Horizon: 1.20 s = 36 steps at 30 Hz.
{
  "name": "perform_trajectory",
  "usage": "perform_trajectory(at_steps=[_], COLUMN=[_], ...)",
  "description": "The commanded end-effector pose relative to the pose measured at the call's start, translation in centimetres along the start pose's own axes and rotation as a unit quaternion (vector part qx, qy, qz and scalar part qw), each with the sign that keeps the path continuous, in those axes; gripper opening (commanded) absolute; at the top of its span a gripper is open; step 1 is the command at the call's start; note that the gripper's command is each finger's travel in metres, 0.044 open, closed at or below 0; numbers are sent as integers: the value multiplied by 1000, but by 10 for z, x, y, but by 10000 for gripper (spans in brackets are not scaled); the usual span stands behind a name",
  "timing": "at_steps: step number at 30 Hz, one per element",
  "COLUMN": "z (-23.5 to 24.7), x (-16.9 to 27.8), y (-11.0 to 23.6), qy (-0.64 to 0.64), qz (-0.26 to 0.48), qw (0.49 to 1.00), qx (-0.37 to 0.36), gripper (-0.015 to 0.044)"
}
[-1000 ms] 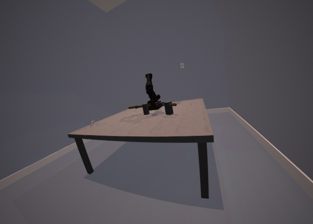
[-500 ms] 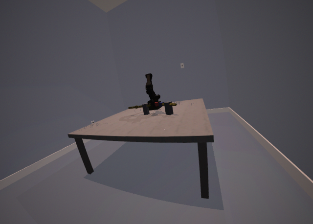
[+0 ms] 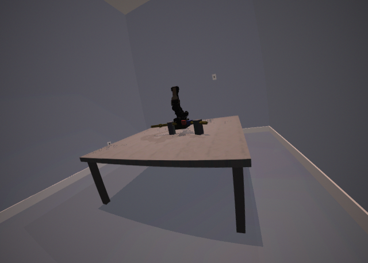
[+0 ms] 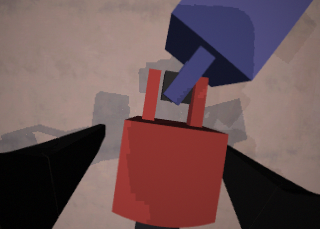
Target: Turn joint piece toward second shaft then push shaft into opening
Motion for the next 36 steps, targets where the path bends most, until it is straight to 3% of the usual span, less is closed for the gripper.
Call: perform_trajectory(at_steps=[1, 16, 26, 36], z=[-1, -2, -1, -6], x=[-2, -54, -53, -58], y=[0, 16, 15, 45], qy=[-1, 8, 6, -149], qz=[10, 225, 225, 204], qw=[1000, 974, 974, 967], qx=[-2, -12, -16, 17], gripper=[440, 440, 440, 440])
Point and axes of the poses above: the point midway between the two fingers, 35 mm back from their tips, its own y axis back along the fingers, its own z axis across the jaws, x = y × z, the point moved 10 cm from there along y, back along the fingers, and after that the axes turned 5 degrees about y, right-handed, at the moved point
